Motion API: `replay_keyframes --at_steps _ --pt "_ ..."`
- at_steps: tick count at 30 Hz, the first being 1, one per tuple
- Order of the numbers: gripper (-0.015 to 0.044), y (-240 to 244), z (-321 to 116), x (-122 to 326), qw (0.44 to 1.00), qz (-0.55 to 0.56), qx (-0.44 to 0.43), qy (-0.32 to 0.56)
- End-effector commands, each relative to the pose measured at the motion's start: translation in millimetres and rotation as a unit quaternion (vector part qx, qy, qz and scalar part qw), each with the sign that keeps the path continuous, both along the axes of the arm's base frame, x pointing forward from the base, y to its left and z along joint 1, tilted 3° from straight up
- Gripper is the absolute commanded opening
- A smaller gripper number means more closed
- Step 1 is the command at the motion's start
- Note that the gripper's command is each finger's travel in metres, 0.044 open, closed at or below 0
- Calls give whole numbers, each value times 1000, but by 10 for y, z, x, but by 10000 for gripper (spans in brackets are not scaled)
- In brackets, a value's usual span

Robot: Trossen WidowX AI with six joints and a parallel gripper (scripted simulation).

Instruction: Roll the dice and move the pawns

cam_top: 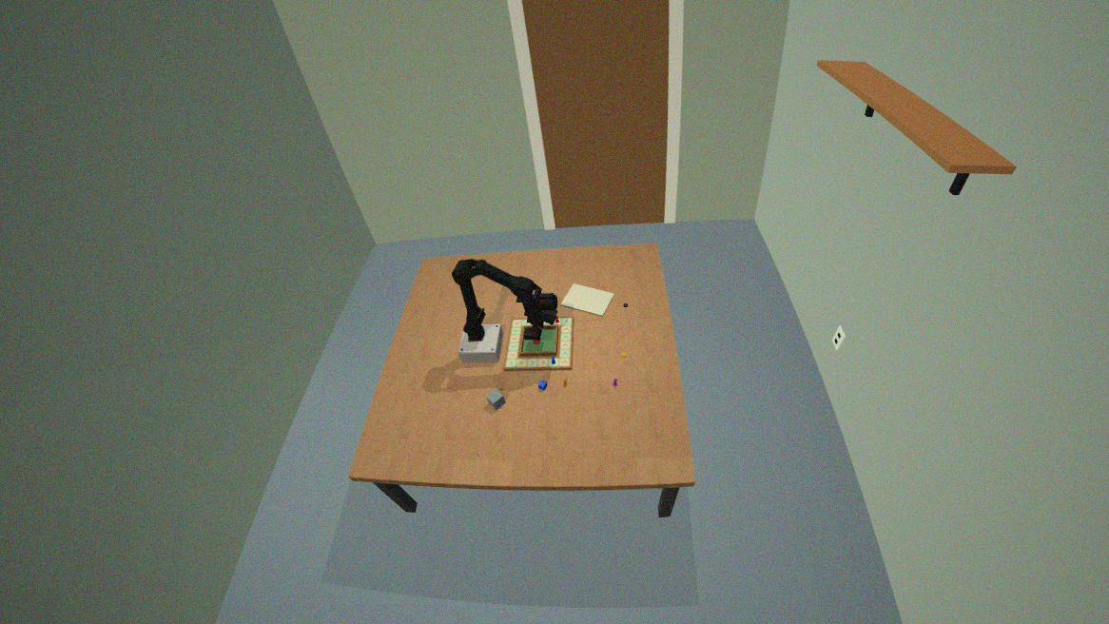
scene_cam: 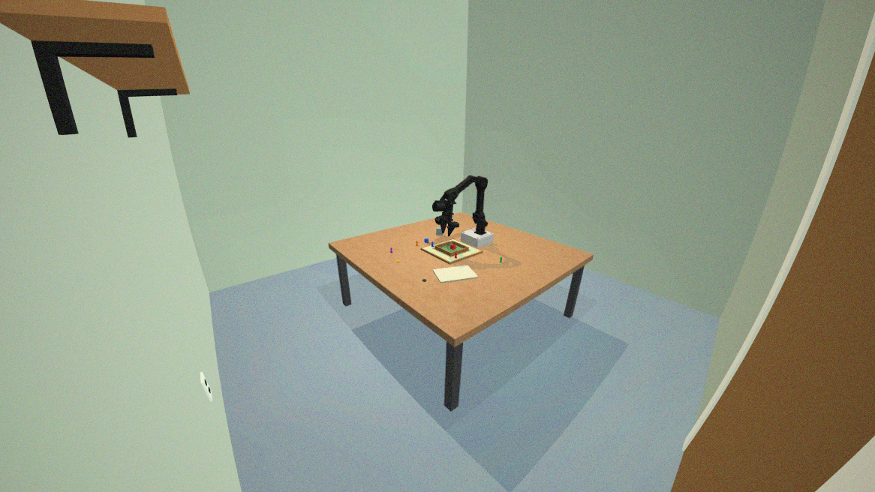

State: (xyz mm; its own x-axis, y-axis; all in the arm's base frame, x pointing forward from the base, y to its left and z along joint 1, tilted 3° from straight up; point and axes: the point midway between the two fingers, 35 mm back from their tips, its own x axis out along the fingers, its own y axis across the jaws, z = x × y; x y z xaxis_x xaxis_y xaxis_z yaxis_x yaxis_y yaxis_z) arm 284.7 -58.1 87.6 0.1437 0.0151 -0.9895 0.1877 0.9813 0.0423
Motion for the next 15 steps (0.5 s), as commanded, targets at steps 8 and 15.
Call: replay_keyframes --at_steps 8,15 --pt "275 -1332 -209 165 992 -126 8 29" --pt "275 -1919 -364 13 985 -164 14 44"
